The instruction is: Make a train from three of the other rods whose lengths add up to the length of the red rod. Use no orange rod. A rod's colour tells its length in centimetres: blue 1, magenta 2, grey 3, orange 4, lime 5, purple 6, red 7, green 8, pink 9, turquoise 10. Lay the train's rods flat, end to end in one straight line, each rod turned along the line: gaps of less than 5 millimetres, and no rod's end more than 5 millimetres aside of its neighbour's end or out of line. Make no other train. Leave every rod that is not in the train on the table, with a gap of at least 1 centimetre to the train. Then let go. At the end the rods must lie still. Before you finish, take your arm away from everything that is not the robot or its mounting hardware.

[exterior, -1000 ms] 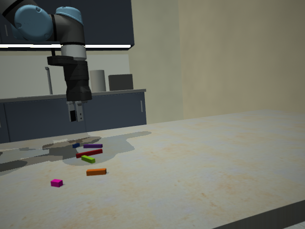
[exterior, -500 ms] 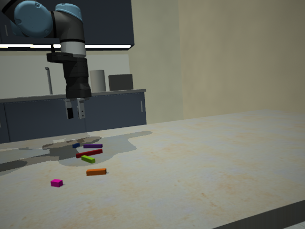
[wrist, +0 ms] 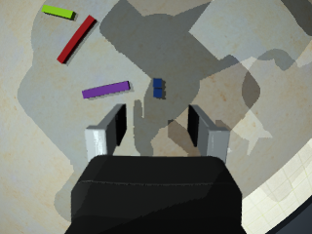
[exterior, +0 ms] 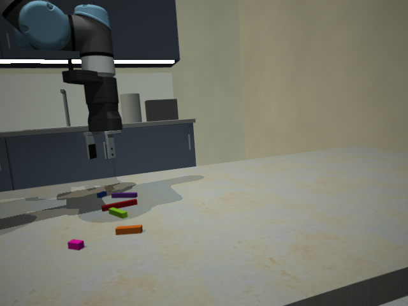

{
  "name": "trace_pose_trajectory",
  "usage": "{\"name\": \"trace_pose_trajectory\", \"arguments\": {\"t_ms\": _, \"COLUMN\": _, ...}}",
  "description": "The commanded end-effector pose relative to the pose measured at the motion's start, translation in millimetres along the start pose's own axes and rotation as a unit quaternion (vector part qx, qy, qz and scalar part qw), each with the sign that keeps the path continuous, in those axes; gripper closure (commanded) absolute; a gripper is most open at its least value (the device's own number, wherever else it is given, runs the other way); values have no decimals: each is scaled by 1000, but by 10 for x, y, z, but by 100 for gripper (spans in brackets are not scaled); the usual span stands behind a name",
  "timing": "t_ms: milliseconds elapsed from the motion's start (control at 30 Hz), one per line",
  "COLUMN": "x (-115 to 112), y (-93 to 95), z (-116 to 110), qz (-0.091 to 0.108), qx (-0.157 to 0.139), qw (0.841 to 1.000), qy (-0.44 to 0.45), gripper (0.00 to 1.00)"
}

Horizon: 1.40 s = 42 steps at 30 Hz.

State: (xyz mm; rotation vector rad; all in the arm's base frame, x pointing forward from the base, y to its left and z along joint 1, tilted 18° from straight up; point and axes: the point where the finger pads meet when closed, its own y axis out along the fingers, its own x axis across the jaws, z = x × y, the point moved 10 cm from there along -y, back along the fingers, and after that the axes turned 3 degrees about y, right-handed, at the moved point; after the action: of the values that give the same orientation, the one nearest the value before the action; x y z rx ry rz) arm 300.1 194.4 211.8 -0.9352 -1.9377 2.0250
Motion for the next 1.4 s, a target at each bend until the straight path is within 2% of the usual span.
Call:
{"name": "trace_pose_trajectory", "arguments": {"t_ms": 0, "x": -10, "y": -1, "z": 3, "qz": 0, "qx": 0, "qw": 1000, "qy": 5, "gripper": 0}}
{"name": "trace_pose_trajectory", "arguments": {"t_ms": 233, "x": -121, "y": 25, "z": 76, "qz": -2, "qx": 1, "qw": 997, "qy": 76, "gripper": 0}}
{"name": "trace_pose_trajectory", "arguments": {"t_ms": 500, "x": -327, "y": 71, "z": 220, "qz": -5, "qx": 3, "qw": 977, "qy": 211, "gripper": 0}}
{"name": "trace_pose_trajectory", "arguments": {"t_ms": 567, "x": -327, "y": 71, "z": 220, "qz": -5, "qx": 3, "qw": 977, "qy": 211, "gripper": 0}}
{"name": "trace_pose_trajectory", "arguments": {"t_ms": 633, "x": -409, "y": 88, "z": 279, "qz": -6, "qx": 3, "qw": 964, "qy": 266, "gripper": 0}}
{"name": "trace_pose_trajectory", "arguments": {"t_ms": 867, "x": -562, "y": 118, "z": 395, "qz": -7, "qx": 4, "qw": 930, "qy": 367, "gripper": 0}}
{"name": "trace_pose_trajectory", "arguments": {"t_ms": 1067, "x": -696, "y": 141, "z": 500, "qz": -7, "qx": 5, "qw": 891, "qy": 454, "gripper": 0}}
{"name": "trace_pose_trajectory", "arguments": {"t_ms": 1133, "x": -696, "y": 141, "z": 500, "qz": -7, "qx": 5, "qw": 891, "qy": 454, "gripper": 0}}
{"name": "trace_pose_trajectory", "arguments": {"t_ms": 1200, "x": -775, "y": 153, "z": 564, "qz": -7, "qx": 5, "qw": 864, "qy": 503, "gripper": 0}}
{"name": "trace_pose_trajectory", "arguments": {"t_ms": 1367, "x": -880, "y": 168, "z": 651, "qz": -6, "qx": 5, "qw": 824, "qy": 567, "gripper": 0}}
